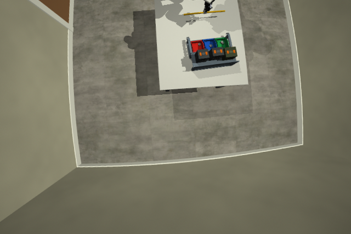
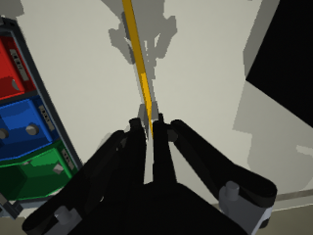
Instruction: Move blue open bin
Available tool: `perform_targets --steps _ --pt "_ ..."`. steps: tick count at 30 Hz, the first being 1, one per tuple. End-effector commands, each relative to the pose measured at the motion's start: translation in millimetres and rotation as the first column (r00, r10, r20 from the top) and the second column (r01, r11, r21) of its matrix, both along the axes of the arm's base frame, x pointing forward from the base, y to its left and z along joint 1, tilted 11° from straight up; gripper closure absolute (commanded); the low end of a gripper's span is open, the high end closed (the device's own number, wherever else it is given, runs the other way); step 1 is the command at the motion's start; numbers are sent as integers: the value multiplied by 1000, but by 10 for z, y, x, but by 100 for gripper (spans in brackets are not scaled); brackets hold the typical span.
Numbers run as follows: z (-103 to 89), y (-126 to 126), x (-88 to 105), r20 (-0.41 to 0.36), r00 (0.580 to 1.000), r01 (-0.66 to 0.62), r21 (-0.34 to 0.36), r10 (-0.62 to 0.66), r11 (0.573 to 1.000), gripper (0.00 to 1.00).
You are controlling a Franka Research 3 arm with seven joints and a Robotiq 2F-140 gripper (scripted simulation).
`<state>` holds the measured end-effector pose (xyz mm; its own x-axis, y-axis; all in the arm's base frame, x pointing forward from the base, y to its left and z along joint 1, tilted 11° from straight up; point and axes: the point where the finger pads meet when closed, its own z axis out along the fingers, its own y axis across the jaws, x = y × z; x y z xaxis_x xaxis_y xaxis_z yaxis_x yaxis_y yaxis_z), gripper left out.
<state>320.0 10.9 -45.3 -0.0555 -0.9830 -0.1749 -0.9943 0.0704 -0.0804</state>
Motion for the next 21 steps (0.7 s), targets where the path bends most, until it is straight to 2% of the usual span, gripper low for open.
perform_targets --steps 1,17,21 --pt "1 0 9 0 1000 -1 0 1 1000 100" --pt "3 1 43 2 1000 -3 0 3 1000 100" --pt "-157 24 47 1 1000 -3 0 3 1000 100"
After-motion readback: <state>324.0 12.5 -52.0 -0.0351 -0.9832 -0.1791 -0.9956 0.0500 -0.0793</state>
